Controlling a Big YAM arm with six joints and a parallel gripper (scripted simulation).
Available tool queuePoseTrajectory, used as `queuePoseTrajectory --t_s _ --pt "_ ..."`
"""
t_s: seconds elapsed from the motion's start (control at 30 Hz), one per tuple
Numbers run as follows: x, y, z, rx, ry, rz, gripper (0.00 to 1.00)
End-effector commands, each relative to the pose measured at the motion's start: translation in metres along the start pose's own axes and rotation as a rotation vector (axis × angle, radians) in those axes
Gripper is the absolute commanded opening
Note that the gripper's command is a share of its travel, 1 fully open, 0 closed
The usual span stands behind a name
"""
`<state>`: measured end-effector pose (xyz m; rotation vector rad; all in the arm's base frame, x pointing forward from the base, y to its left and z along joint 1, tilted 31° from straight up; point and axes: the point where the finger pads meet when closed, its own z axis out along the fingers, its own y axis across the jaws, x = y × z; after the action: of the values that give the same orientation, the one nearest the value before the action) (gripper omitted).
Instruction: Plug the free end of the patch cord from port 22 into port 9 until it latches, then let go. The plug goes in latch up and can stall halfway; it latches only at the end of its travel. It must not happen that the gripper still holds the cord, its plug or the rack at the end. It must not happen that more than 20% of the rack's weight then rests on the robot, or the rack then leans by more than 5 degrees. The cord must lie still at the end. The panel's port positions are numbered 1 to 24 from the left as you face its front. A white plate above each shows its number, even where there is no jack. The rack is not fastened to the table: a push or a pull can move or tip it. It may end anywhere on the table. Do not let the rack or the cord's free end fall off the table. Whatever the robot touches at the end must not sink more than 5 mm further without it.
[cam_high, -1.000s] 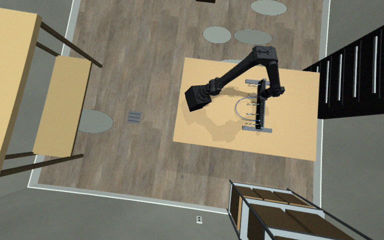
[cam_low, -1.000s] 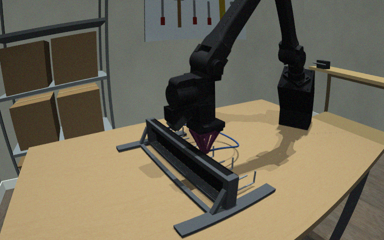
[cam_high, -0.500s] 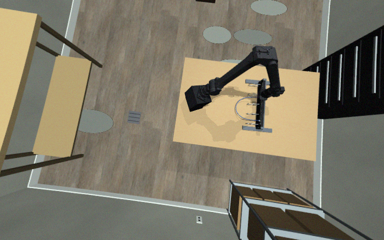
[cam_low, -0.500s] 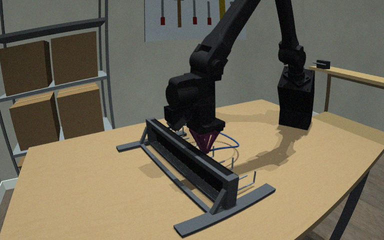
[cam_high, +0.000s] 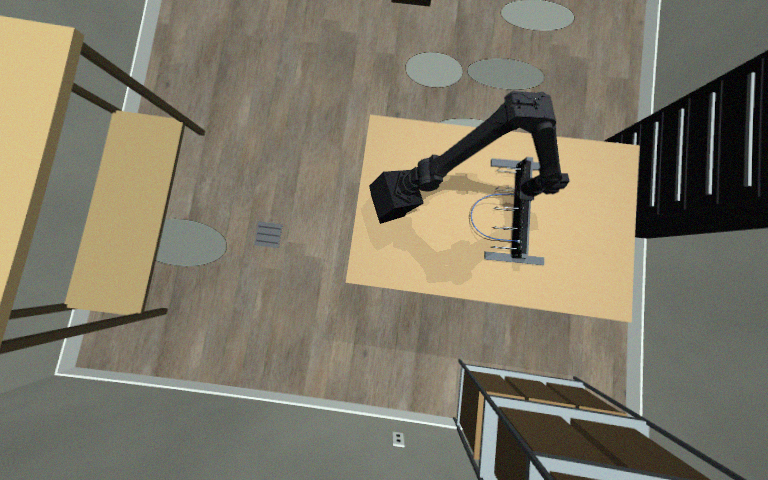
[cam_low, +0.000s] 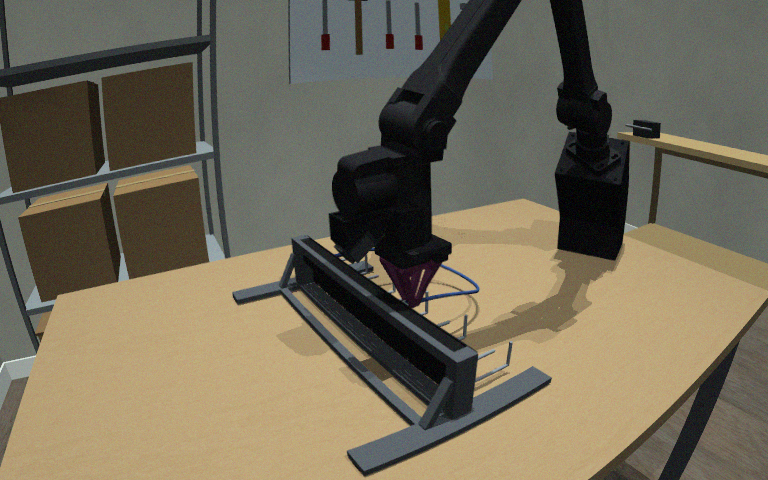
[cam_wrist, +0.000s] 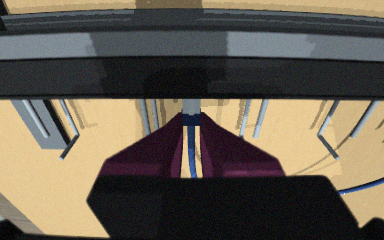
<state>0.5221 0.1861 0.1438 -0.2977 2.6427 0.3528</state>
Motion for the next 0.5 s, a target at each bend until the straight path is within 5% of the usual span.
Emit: queuePoseTrajectory --t_s 0.0,0.47 --pt "-0.009 -0.003 -0.013 0.003 -0.022 0.006 0.0" --pt "-0.024 -0.003 -0.01 0.0 -0.037 -0.004 0.0"
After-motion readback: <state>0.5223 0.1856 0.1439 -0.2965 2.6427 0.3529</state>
